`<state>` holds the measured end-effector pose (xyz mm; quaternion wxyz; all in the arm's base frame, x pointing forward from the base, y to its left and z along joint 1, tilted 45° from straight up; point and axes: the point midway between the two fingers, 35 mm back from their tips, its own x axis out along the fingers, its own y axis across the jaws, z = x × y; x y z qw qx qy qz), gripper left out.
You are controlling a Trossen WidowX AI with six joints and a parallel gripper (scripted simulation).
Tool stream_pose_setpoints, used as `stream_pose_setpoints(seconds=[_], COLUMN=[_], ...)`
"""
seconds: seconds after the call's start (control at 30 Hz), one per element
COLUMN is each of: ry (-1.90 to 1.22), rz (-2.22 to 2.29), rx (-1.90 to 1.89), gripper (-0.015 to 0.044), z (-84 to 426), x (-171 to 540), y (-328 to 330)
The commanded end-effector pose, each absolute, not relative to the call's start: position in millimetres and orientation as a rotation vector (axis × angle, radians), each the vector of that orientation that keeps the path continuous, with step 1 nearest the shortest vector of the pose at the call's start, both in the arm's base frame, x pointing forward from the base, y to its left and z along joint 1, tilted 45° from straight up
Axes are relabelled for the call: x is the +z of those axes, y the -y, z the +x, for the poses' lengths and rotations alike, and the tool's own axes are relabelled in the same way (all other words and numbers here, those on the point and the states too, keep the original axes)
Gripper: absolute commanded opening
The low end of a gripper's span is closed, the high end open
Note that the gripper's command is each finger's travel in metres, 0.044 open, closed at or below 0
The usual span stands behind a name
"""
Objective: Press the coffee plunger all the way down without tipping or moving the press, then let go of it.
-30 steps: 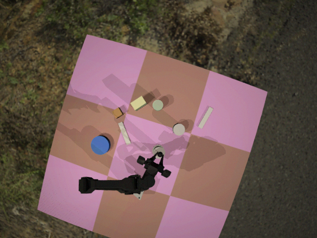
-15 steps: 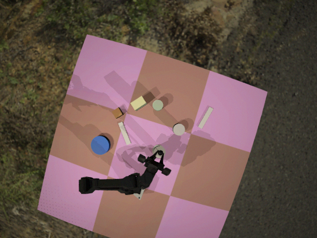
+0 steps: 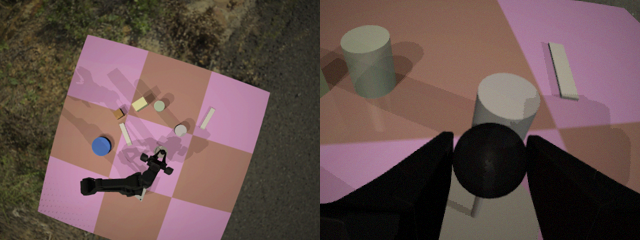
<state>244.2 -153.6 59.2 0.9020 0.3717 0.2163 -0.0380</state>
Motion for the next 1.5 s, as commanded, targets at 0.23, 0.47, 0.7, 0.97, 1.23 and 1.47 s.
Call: stream_pose_setpoints(seconds=[0.23, 0.47, 0.7, 0.97, 1.23, 1.47], ry=[-0.489, -0.489, -0.489, -0.489, -0.489, -0.489], rz=[0.827, 0.827, 0.827, 0.827, 0.827, 0.827], rx=[-0.057, -0.057, -0.057, -0.057, -0.057, -0.057], gripper=[0.0113, 0.0113, 0.0113, 0.0113, 0.0113, 0.0113], z=[245.2, 246.0, 246.4, 246.6, 246.9, 247.4], x=[45.6, 45.1, 44.6, 43.8, 43.5, 43.2], y=[141.6, 142.9, 144.0, 145.1, 146.4, 147.2])
